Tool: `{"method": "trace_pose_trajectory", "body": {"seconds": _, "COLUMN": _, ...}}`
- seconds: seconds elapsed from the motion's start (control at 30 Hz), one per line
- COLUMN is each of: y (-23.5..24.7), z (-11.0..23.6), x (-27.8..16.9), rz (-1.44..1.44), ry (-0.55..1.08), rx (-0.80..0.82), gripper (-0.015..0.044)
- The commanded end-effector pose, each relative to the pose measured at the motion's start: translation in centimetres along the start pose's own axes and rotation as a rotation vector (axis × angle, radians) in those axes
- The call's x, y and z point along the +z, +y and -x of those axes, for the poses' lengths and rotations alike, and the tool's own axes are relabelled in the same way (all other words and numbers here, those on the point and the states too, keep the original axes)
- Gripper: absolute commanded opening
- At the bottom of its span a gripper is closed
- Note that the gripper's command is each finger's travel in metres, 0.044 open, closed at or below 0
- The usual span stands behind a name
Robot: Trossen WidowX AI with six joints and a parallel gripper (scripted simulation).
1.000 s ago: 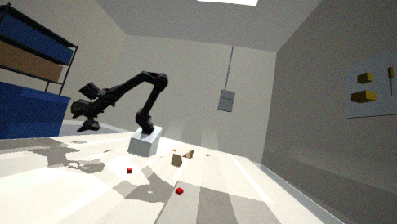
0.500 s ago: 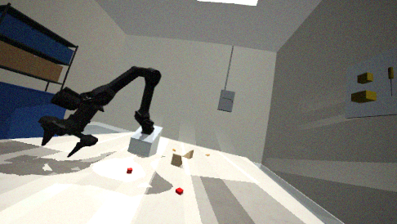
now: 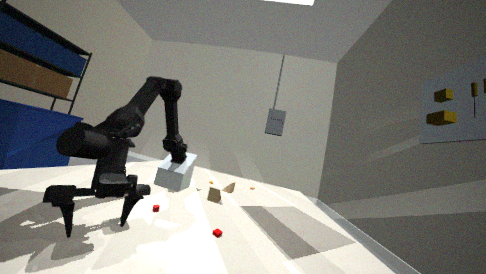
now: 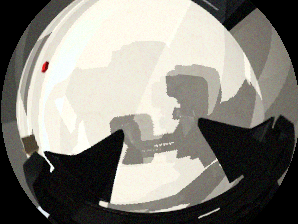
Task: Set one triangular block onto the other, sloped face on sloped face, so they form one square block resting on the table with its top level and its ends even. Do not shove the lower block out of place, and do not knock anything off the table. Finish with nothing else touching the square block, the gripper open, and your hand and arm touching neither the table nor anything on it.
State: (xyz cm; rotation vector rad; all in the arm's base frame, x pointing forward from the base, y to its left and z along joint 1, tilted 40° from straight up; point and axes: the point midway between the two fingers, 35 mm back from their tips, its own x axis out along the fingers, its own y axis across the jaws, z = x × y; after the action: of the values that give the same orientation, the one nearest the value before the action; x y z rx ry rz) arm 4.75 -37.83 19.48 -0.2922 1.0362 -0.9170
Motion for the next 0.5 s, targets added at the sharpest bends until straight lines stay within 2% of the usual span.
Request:
{"method": "trace_pose_trajectory", "body": {"seconds": 0.0, "y": 4.2, "z": -1.5, "x": 5.9, "rz": 0.183, "ry": -0.069, "rx": 0.122, "gripper": 0.044}}
{"method": "trace_pose_trajectory", "body": {"seconds": 0.23, "y": 12.3, "z": -2.2, "x": 12.5, "rz": 0.448, "ry": -0.124, "rx": 0.301, "gripper": 0.044}}
{"method": "trace_pose_trajectory", "body": {"seconds": 0.47, "y": 22.3, "z": -2.1, "x": 15.6, "rz": 0.779, "ry": -0.144, "rx": 0.497, "gripper": 0.044}}
